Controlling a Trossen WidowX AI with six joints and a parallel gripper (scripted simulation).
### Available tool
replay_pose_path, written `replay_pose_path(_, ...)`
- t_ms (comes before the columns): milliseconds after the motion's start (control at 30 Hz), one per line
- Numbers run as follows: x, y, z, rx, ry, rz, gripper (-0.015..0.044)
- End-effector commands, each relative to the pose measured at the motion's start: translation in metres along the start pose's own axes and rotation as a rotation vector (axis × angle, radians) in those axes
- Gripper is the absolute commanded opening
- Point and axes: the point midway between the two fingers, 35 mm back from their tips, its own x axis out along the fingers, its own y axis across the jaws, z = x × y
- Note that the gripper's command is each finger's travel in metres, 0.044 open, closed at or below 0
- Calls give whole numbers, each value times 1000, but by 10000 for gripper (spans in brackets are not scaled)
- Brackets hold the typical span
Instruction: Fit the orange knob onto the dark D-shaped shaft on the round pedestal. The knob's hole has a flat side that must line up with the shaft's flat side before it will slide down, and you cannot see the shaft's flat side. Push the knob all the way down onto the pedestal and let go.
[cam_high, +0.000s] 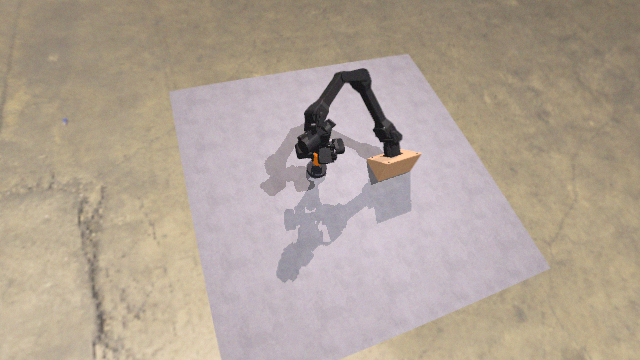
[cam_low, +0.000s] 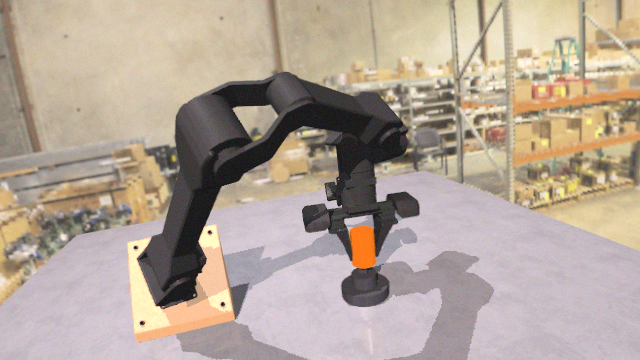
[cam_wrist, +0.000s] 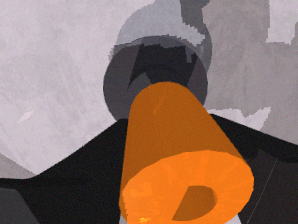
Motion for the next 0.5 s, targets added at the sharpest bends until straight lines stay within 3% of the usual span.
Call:
replay_pose_path(0,-2,-2,0,0,-2,-11,0)
replay_pose_path(467,0,1,1,0,-2,-11,0)
